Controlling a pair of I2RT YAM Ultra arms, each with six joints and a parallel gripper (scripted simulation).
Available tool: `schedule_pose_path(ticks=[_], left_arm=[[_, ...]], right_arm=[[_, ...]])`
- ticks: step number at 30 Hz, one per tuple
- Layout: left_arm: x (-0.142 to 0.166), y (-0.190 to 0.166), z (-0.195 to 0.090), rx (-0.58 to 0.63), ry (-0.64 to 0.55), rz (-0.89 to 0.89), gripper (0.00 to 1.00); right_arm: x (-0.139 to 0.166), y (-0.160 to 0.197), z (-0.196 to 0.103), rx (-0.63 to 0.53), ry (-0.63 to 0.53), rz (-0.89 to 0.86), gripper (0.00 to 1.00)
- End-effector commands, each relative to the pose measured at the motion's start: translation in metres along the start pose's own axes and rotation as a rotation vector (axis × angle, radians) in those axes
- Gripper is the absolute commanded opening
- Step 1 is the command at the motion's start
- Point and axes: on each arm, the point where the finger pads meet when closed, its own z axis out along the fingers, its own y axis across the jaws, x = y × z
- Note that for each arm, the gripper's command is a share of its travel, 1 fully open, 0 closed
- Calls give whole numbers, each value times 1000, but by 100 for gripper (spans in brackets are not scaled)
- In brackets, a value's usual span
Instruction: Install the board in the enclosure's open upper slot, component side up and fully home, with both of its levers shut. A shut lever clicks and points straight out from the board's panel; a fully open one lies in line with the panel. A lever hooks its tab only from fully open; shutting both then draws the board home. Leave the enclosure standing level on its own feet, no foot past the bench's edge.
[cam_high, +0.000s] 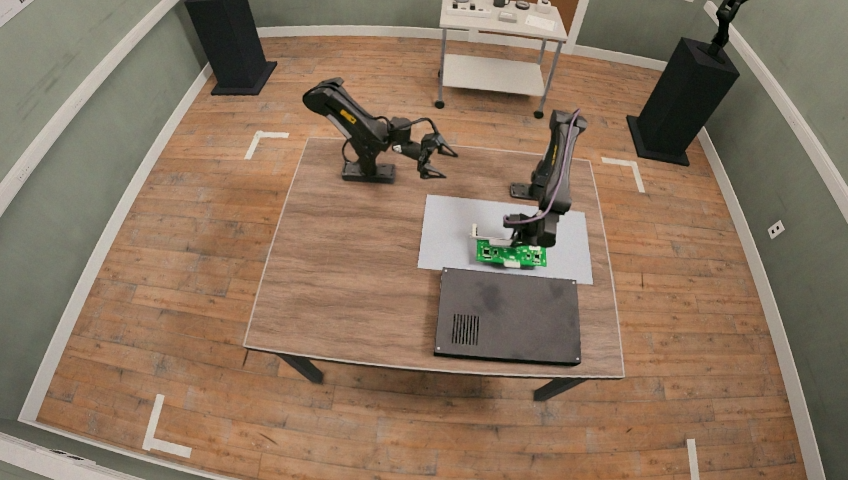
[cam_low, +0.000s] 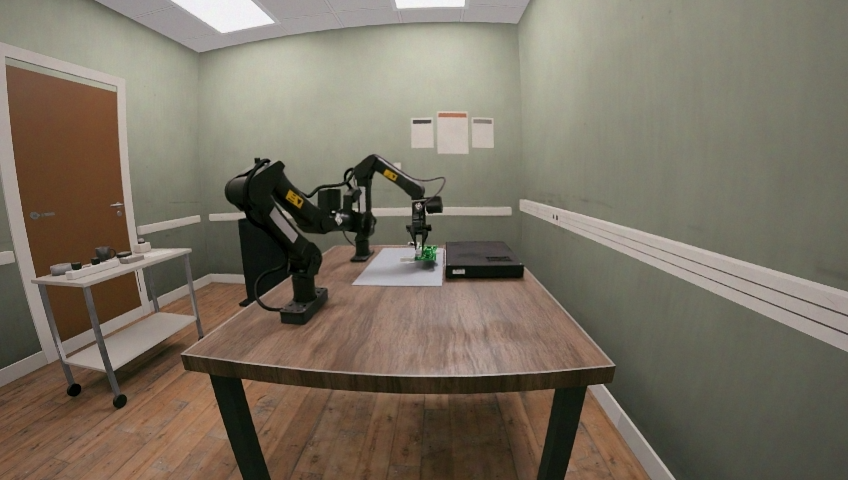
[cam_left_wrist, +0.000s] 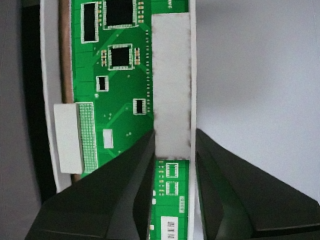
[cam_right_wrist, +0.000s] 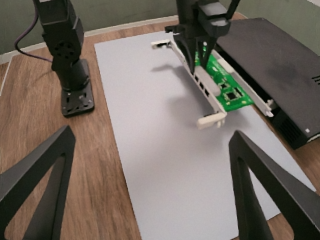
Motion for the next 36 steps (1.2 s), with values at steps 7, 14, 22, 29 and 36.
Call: schedule_pose_path(ticks=[7, 14, 22, 29, 36], left_arm=[[-11, 36, 2, -55, -68, 34, 18], [-9, 34, 1, -47, -57, 20, 18], [-13, 40, 0, -71, -73, 47, 18], [-5, 44, 4, -60, -64, 24, 18], [-6, 44, 2, -66, -65, 27, 18]], right_arm=[[-7, 3, -1, -12, -25, -3, 100], [-7, 3, -1, -12, -25, -3, 100], [-7, 3, -1, -12, -25, -3, 100], [-7, 3, -1, -12, -25, -3, 100], [-7, 3, -1, -12, -25, -3, 100]])
